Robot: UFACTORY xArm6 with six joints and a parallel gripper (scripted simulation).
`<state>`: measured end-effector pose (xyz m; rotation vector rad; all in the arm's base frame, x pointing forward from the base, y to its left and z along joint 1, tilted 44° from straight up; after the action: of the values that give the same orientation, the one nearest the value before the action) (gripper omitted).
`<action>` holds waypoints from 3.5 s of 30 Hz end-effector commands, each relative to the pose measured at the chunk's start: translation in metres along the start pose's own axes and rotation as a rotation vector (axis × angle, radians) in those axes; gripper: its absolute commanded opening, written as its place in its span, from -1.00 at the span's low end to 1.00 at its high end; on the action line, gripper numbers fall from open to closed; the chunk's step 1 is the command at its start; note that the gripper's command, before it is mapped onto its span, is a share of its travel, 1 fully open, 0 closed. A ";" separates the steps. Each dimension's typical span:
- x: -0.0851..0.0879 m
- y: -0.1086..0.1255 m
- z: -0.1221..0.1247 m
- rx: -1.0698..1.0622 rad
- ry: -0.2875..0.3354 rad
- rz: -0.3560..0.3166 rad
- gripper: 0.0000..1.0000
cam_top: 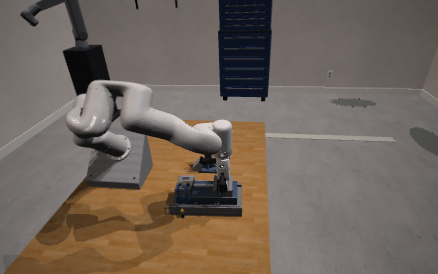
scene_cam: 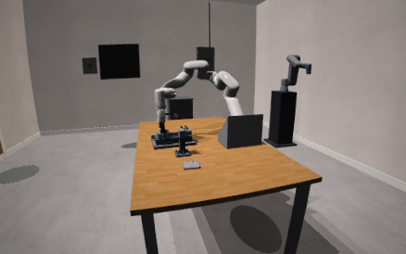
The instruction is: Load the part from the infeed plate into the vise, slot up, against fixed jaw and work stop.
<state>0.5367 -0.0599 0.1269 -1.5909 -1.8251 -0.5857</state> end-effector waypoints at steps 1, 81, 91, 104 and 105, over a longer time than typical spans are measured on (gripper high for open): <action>0.002 0.001 0.000 -0.001 0.000 -0.004 -1.00; -0.001 0.001 0.000 -0.001 0.000 -0.004 0.63; 0.012 0.001 0.000 -0.001 0.000 -0.004 0.63; 0.044 0.001 0.000 -0.001 0.000 -0.004 0.63; 0.048 0.001 0.000 -0.001 0.000 -0.004 0.63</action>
<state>0.5345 -0.0364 0.1507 -1.5906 -1.8251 -0.5856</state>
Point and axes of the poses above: the point where the finger pads meet when closed, its own x axis back along the fingers, its own z axis across the jaws, y = z × x, the point moved 6 cm from there along x, back along the fingers, and after that the axes turned 3 degrees about x, right-handed, at the moved point
